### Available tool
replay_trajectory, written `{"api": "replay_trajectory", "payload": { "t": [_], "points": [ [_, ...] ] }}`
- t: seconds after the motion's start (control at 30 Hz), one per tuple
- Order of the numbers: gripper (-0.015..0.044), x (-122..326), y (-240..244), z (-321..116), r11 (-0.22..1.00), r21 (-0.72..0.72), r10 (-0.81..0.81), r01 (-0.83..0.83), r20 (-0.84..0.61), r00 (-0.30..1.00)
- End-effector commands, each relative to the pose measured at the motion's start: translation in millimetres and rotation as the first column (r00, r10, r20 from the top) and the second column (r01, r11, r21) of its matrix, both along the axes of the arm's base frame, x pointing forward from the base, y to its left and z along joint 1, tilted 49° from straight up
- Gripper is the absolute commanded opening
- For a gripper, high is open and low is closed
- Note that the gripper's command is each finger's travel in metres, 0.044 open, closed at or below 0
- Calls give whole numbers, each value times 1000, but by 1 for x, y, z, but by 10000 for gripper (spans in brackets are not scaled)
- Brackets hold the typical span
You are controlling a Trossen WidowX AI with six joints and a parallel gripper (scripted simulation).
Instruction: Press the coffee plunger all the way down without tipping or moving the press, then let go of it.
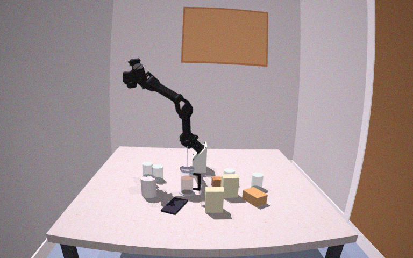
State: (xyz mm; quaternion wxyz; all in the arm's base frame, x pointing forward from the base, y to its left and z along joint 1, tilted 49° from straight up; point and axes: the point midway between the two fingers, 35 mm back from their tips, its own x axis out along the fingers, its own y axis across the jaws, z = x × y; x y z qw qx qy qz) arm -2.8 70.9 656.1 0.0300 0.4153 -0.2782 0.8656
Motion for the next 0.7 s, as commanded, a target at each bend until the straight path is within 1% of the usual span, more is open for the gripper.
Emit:
{"api": "replay_trajectory", "payload": {
  "t": [0.0, 0.1, 0.23, 0.37, 0.5, 0.67],
  "points": [
    [440, -24, -22, -5, 996, 35, 80, -82, 49, 996],
    [440, -36, -33, -8, 989, 30, 145, -148, 82, 986],
    [440, -59, -64, -15, 952, 21, 300, -307, 145, 943],
    [440, -76, -109, -29, 875, 12, 468, -485, 242, 850],
    [440, -77, -125, -35, 842, 23, 515, -540, 268, 814],
    [440, -74, -185, -58, 716, 6, 642, -698, 387, 661]
  ]
}}
